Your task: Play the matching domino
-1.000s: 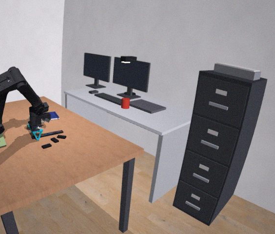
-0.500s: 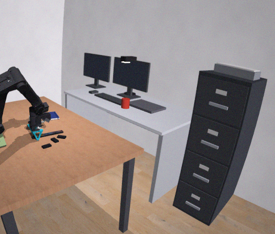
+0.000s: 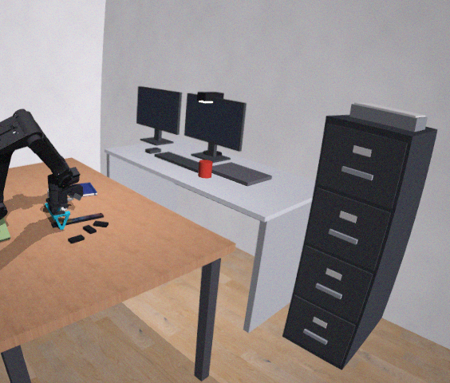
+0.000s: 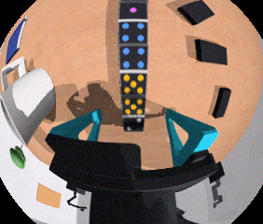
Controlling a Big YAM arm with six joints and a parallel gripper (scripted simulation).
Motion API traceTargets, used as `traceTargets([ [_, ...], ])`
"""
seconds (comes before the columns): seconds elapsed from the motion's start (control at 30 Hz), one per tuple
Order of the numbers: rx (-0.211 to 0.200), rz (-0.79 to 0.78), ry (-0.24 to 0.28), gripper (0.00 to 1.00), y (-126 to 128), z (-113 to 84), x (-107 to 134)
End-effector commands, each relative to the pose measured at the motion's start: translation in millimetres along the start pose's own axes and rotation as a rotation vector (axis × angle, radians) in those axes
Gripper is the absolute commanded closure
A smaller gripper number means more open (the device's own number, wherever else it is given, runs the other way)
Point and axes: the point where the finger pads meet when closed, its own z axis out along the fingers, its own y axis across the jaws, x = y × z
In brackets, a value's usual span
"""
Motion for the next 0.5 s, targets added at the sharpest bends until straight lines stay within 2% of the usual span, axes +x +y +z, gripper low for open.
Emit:
traceTargets([
  [0.0, -0.004, 0.01, -0.016, 0.07, -0.6, -3.0, -12.6],
  [0.2, -0.004, 0.01, -0.016, 0.07, -0.6, -3.0, -12.6],
  [0.23, -0.002, 0.002, -0.007, 0.07, 0.3, -1.7, -3.1],
  [0.47, -0.004, 0.009, -0.014, 0.07, -0.4, -2.8, -10.5],
])
